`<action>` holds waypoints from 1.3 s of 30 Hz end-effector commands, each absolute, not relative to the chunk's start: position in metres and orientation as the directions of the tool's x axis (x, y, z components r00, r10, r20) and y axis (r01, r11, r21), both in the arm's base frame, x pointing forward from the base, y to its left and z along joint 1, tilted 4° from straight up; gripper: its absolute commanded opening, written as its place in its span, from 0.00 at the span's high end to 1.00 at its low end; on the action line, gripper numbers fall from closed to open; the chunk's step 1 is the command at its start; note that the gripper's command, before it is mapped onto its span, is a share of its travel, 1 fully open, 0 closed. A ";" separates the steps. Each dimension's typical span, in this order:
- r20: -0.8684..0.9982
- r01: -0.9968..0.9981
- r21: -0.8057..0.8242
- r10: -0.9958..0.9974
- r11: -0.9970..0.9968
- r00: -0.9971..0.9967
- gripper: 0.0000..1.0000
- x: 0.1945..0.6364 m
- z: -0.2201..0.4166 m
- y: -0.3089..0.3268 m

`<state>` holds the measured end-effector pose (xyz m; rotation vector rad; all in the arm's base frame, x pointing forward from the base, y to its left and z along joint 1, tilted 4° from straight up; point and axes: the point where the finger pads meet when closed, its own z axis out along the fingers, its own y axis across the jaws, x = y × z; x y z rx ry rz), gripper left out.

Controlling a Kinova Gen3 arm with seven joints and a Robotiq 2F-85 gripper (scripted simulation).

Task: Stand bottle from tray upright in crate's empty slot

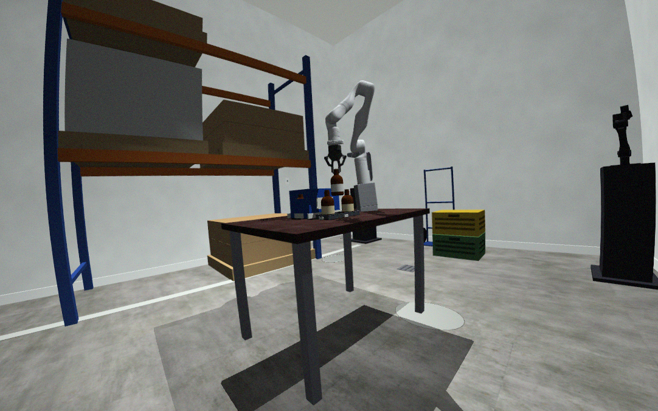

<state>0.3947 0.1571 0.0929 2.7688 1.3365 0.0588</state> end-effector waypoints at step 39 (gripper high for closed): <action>0.007 0.781 0.077 0.783 -0.620 0.622 1.00 0.393 0.121 0.158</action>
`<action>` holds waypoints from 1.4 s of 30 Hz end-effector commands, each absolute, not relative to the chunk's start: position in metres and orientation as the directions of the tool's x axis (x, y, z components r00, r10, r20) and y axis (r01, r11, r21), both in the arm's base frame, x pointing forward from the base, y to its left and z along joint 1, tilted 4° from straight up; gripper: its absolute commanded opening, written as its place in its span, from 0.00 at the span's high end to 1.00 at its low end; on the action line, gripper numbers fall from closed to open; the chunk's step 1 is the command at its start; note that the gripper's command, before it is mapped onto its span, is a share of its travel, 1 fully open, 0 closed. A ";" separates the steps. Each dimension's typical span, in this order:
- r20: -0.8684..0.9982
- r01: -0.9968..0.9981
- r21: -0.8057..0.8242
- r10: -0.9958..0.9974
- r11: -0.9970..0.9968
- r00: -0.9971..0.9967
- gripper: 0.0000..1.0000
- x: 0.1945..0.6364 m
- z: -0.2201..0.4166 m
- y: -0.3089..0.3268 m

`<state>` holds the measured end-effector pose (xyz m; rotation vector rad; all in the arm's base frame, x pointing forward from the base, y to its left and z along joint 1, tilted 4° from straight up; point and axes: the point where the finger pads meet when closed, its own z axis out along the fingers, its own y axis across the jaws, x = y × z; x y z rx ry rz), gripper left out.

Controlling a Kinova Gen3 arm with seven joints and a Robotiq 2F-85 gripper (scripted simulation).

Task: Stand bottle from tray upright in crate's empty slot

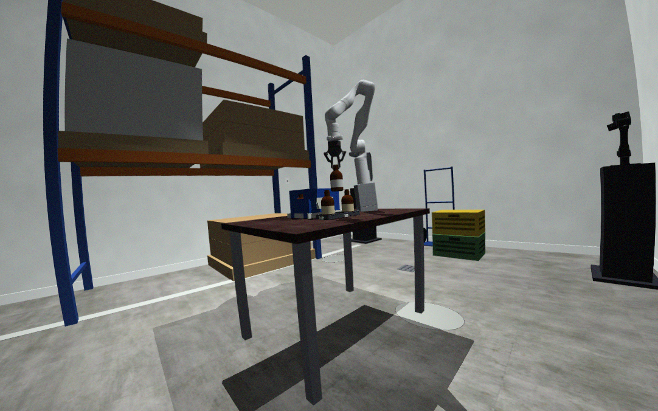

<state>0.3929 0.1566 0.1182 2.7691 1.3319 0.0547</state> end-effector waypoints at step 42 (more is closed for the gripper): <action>0.007 0.781 0.077 0.783 -0.620 0.622 1.00 0.392 0.133 0.159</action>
